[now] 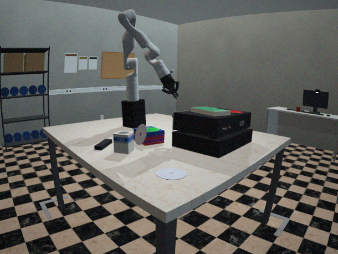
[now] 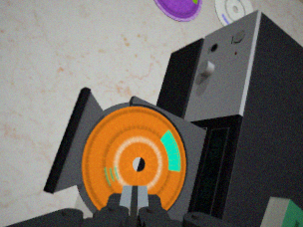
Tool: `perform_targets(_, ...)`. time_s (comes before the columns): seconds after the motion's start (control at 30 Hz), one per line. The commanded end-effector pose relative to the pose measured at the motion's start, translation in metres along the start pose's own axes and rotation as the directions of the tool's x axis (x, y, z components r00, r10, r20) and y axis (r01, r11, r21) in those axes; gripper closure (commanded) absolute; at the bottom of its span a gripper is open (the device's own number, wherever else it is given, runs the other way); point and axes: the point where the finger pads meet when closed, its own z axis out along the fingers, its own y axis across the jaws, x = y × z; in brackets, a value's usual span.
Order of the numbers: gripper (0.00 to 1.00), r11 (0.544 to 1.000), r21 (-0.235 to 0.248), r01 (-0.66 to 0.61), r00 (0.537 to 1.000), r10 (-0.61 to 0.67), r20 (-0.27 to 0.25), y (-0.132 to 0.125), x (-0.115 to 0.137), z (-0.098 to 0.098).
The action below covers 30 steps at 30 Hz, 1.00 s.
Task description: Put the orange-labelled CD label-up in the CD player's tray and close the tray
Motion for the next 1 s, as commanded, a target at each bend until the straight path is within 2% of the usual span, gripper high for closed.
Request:
perform_targets(0.0,0.9,0.998,-0.027,-0.059,0.998,0.059,0.017,-0.006,-0.002,0.001)
perform_targets(0.53,0.9,0.953,-0.055,-0.299,0.952,0.302,0.056,-0.013,0.006,0.004)
perform_targets(0.6,0.9,0.953,-0.055,-0.299,0.952,0.302,0.056,-0.013,0.006,0.004)
perform_targets(0.97,0.9,0.882,-0.082,-0.464,0.879,0.469,0.08,-0.017,0.011,0.007)
